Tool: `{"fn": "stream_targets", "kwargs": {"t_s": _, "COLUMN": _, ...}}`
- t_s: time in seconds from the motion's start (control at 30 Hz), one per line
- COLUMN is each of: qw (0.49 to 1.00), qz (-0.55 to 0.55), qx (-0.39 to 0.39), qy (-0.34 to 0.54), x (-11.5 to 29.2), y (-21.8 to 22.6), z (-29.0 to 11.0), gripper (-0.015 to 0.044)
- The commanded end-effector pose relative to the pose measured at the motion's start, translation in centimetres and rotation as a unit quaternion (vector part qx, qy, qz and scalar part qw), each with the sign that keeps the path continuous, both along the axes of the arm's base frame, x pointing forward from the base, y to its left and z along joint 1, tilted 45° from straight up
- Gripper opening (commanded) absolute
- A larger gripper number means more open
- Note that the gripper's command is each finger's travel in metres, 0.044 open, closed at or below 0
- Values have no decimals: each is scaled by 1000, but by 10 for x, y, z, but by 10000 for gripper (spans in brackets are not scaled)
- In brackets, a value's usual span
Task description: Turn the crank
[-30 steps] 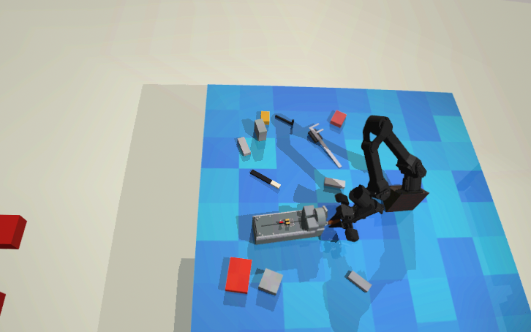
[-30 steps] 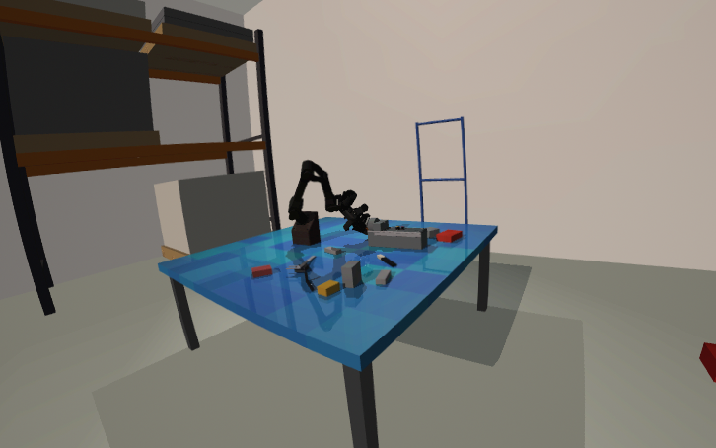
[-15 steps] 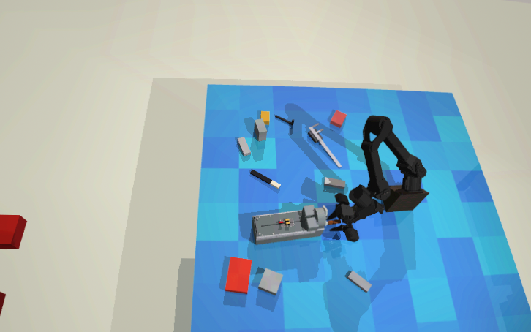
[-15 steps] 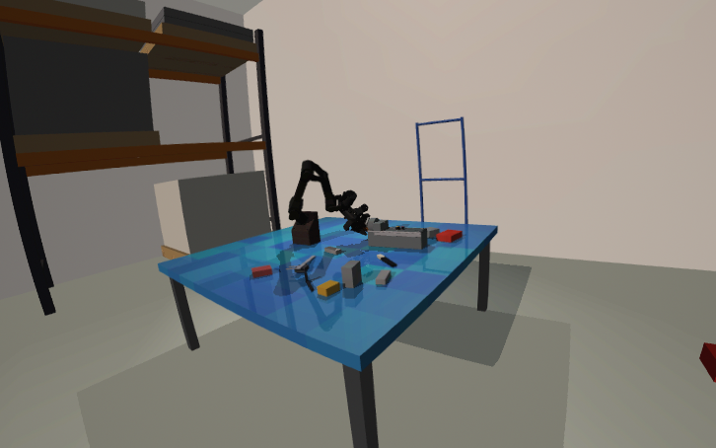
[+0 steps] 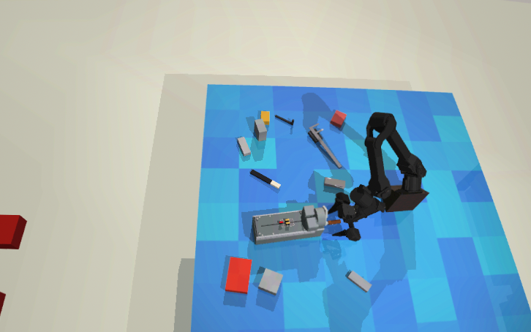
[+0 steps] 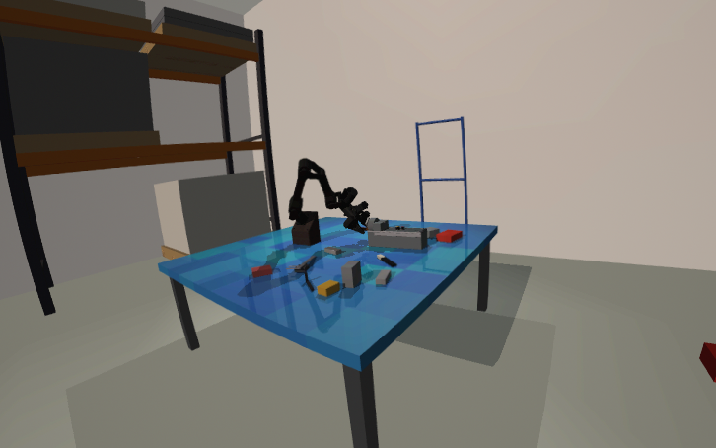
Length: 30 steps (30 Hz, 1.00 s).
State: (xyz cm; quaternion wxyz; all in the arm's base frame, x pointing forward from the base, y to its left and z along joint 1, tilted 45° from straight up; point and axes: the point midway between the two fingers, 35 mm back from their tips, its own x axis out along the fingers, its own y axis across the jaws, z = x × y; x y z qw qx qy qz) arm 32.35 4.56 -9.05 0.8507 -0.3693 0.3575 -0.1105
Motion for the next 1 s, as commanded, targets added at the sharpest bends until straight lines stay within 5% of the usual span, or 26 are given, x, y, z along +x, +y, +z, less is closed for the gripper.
{"fn": "stream_targets", "kwargs": {"t_s": 0.0, "qw": 1000, "qz": -2, "qx": 3, "qy": -6, "x": 2, "y": 10, "z": 12, "gripper": 440}}
{"fn": "stream_targets", "kwargs": {"t_s": 0.97, "qw": 1000, "qz": 1, "qx": 5, "qy": -3, "x": -3, "y": 101, "z": 101, "gripper": 440}}
